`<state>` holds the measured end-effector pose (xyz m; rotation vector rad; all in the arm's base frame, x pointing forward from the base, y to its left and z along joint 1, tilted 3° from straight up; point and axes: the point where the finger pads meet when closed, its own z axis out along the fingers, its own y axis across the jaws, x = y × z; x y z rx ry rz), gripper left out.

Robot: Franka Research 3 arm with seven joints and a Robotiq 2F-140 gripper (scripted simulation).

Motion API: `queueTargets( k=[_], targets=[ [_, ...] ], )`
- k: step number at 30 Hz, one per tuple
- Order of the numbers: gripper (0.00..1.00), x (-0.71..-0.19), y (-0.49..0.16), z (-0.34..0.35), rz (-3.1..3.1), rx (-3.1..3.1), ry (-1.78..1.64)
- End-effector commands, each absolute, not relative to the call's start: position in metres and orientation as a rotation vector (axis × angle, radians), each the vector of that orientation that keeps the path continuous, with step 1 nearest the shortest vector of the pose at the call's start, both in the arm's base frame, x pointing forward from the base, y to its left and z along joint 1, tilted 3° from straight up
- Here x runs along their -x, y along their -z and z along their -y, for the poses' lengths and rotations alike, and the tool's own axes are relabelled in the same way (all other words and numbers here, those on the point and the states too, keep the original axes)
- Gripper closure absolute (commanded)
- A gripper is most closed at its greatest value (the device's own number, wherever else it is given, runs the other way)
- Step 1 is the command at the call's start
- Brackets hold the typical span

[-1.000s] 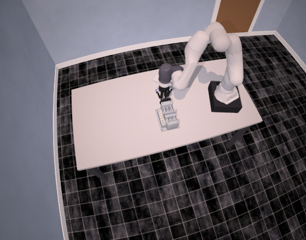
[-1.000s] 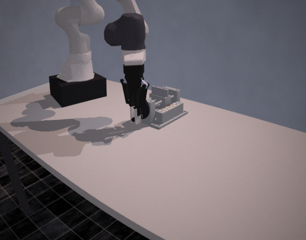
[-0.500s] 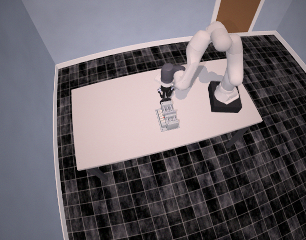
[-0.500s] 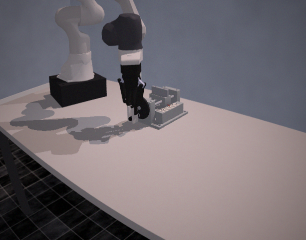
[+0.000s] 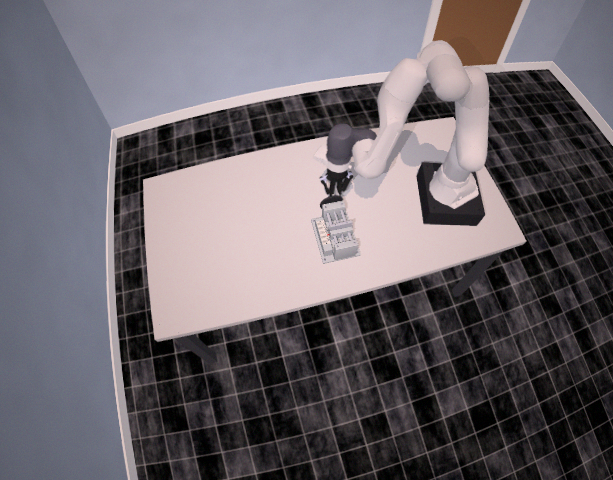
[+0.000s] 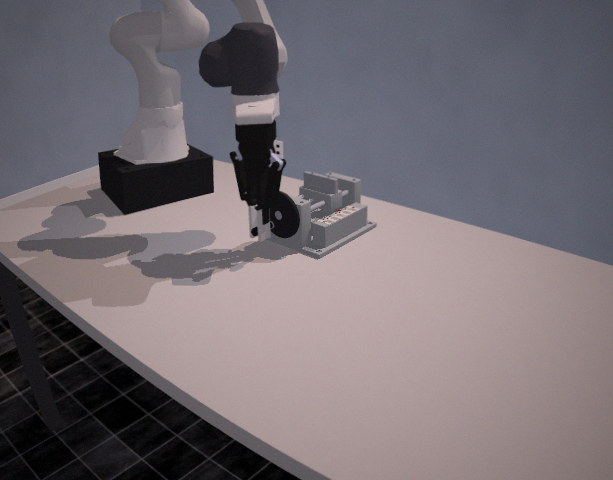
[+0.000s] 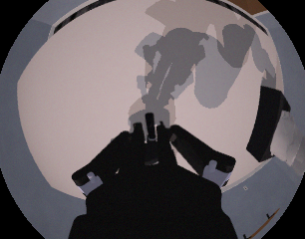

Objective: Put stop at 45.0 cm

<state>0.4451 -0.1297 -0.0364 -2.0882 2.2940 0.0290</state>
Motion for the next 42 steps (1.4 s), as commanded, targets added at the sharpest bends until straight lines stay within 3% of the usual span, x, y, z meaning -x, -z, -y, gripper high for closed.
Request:
queueTargets(
  k=[1, 24, 42],
  targets=[
    [0.96, -0.44, 0.033, 0.129, -2.286, 2.096, -0.032],
    [0.96, -0.435, -0.001, 0.13, -2.286, 2.096, -0.032],
    [0.96, -0.466, -0.024, 0.134, -2.286, 2.096, -0.032]
  ],
)
